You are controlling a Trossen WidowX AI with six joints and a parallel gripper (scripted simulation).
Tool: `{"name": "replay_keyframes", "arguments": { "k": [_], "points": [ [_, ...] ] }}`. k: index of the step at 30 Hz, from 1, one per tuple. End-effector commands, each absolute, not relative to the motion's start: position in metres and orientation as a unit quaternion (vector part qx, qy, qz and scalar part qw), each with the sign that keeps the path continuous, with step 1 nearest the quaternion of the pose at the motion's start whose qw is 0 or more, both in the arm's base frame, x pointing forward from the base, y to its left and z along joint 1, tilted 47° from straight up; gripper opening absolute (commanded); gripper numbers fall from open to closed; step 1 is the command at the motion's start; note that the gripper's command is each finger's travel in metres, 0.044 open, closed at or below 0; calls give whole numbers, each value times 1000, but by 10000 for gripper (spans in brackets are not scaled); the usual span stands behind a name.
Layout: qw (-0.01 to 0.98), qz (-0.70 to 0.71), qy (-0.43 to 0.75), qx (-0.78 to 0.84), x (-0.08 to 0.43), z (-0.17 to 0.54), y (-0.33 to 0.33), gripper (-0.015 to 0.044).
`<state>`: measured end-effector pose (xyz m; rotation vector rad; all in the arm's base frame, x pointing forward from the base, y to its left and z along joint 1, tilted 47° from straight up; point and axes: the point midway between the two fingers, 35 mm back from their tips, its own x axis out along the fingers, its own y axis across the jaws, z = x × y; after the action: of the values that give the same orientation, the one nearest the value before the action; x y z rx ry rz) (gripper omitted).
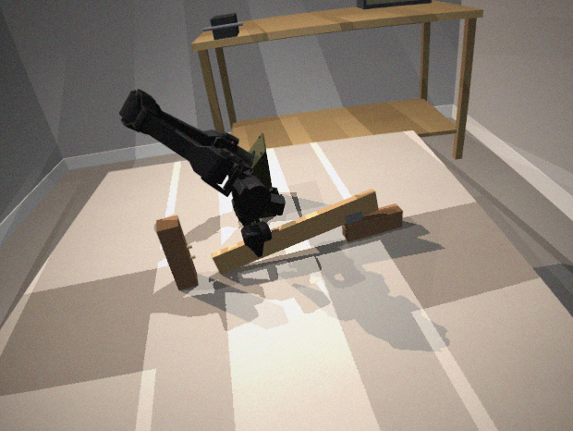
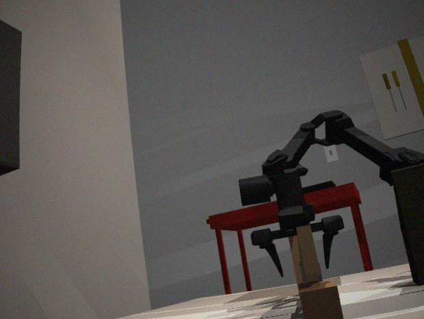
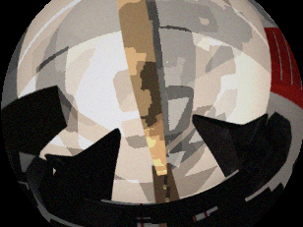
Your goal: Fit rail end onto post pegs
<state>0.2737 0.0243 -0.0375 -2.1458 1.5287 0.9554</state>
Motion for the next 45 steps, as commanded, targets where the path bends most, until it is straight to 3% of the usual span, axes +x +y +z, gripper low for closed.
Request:
{"name": "replay_keyframes", "arguments": {
  "k": [1, 18, 33, 40, 45],
  "points": [
    [165, 337, 538, -755, 273, -42, 19, 440],
    [163, 335, 539, -756, 276, -57, 0, 440],
    [163, 335, 539, -756, 276, -57, 0, 46],
    [163, 335, 539, -756, 276, -57, 0, 0],
    [163, 335, 539, -756, 276, -57, 0, 0]
  ]
}}
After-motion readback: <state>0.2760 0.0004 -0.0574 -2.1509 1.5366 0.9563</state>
